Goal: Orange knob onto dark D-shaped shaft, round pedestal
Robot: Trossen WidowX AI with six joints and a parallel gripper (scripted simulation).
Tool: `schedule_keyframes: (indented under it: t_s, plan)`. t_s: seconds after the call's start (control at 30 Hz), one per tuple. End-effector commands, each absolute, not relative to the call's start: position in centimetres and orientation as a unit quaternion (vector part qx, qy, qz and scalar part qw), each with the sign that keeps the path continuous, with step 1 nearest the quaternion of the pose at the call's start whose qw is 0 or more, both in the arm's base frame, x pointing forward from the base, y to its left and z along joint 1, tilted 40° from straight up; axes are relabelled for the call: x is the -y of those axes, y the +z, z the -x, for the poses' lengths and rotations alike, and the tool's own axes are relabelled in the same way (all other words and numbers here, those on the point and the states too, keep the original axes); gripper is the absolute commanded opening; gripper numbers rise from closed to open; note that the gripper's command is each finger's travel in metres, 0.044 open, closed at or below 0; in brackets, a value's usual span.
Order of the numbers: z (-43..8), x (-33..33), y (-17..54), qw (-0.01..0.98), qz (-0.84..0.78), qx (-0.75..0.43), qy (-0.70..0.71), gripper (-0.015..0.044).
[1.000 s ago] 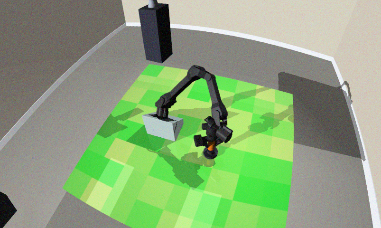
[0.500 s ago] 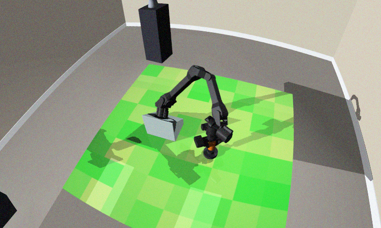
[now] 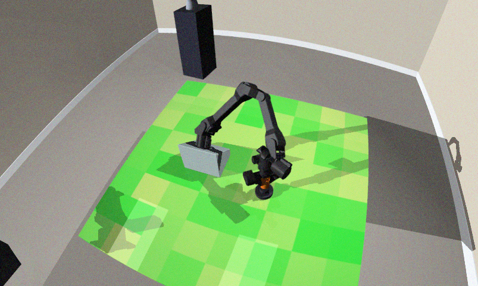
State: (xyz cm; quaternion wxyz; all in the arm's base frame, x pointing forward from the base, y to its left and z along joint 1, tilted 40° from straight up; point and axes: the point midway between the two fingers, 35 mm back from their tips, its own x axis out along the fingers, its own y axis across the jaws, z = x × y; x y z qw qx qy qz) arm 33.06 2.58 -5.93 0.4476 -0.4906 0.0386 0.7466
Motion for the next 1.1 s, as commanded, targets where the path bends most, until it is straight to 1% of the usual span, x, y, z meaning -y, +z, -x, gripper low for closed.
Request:
schedule_keyframes:
  t_s: [0.0,0.2,1.07]
  plan:
    - [-33.17,-2.43,-5.69,0.449,0.491,-0.038,0.746,0.0000]
    - [-33.33,-2.32,-5.68,0.436,0.502,-0.018,0.747,0.0000]
    - [-33.10,-2.75,-6.07,0.431,0.506,-0.011,0.747,0.0000]
